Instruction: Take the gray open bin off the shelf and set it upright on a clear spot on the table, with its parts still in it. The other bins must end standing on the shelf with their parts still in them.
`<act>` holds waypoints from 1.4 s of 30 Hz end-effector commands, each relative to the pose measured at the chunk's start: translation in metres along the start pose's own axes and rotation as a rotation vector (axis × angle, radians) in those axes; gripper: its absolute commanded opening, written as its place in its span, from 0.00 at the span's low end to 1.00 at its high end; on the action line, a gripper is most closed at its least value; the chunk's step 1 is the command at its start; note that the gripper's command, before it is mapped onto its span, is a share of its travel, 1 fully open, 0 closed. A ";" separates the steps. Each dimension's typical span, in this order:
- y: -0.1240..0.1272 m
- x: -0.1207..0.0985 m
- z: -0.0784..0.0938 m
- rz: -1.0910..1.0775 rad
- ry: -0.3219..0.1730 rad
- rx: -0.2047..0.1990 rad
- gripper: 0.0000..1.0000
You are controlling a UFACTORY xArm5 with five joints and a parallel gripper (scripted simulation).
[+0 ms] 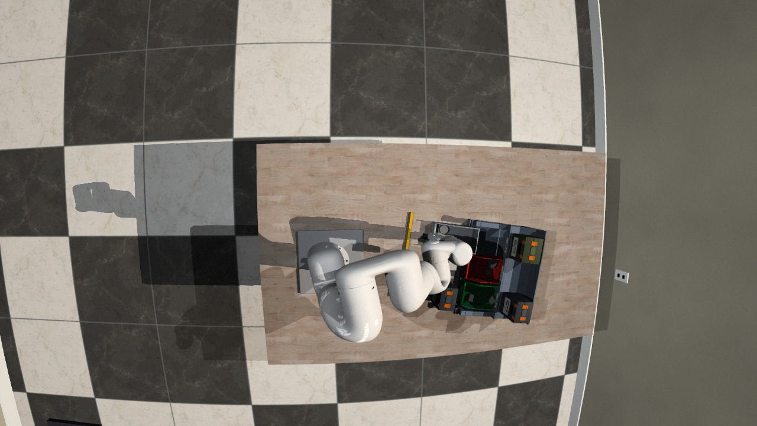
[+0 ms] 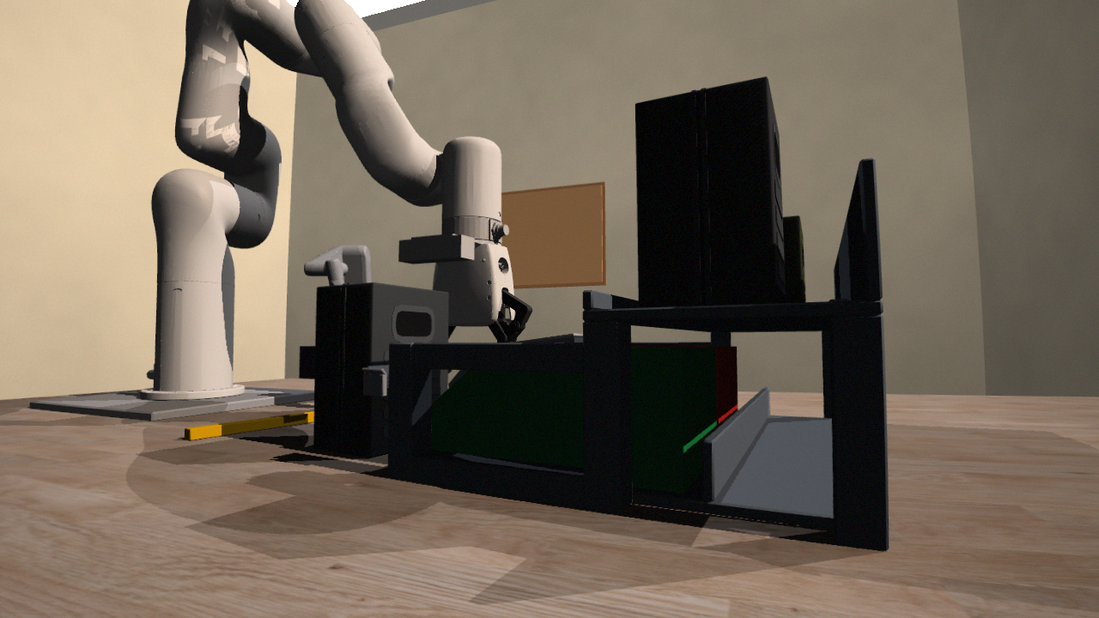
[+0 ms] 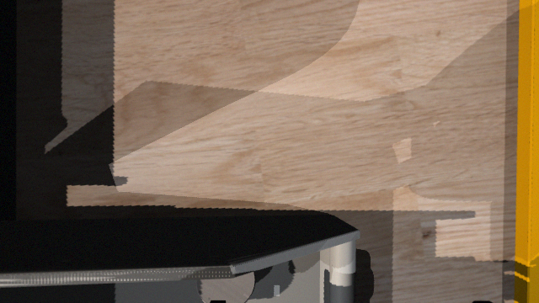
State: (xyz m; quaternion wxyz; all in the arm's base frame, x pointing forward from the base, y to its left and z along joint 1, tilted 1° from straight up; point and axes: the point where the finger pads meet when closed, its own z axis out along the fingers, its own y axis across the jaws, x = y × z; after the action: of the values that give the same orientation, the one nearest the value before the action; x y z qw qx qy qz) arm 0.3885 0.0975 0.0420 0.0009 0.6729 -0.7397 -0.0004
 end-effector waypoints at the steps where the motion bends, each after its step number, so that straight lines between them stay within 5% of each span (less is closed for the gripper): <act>1: -0.001 0.000 -0.010 0.000 0.012 0.007 1.00; 26: 0.000 -0.001 -0.060 0.000 0.012 0.007 1.00; 27: -0.001 -0.001 -0.058 0.000 -0.001 0.003 0.34; 42: -0.001 -0.001 -0.058 0.000 -0.001 0.003 0.34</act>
State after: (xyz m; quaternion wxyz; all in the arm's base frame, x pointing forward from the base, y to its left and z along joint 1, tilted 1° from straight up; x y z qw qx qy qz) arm 0.3885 0.0982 0.0985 0.0008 0.6729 -0.7397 -0.0004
